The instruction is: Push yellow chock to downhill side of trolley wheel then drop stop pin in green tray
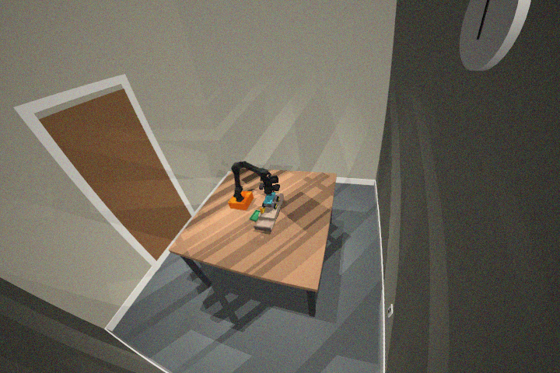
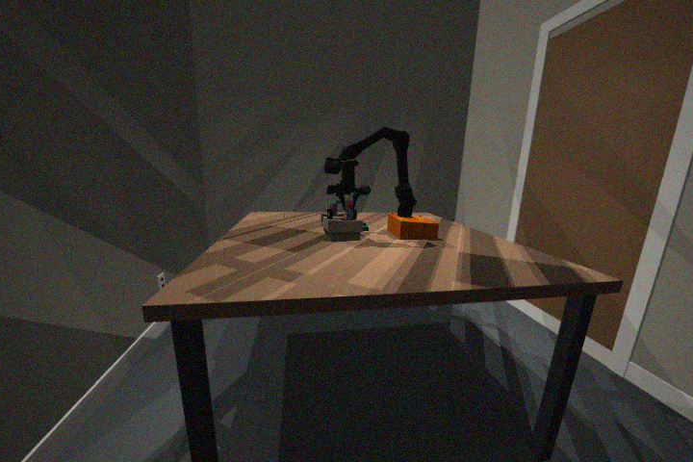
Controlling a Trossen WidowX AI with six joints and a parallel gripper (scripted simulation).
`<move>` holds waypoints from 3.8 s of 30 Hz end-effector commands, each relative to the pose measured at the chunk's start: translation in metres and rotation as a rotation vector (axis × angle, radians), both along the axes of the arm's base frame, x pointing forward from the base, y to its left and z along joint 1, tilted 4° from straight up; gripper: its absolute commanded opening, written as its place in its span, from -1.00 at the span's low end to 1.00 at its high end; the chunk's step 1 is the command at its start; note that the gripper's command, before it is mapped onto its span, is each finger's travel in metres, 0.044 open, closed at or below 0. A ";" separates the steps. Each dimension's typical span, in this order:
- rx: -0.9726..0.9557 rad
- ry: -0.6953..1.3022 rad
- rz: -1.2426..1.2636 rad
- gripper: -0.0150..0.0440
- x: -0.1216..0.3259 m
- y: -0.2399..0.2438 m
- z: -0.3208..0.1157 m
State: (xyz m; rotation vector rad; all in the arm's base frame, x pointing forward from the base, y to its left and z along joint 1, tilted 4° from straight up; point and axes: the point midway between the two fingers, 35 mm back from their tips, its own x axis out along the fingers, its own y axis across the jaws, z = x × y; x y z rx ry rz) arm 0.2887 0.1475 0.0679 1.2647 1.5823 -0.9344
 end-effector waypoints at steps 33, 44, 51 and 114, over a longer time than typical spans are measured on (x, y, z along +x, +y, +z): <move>0.001 0.009 -0.003 -0.49 -0.002 -0.004 0.013; 0.000 0.009 -0.003 -0.49 -0.001 -0.005 0.019; 0.000 0.009 -0.003 -0.49 -0.001 -0.007 0.023; 0.003 0.009 -0.003 -0.49 -0.003 0.022 0.050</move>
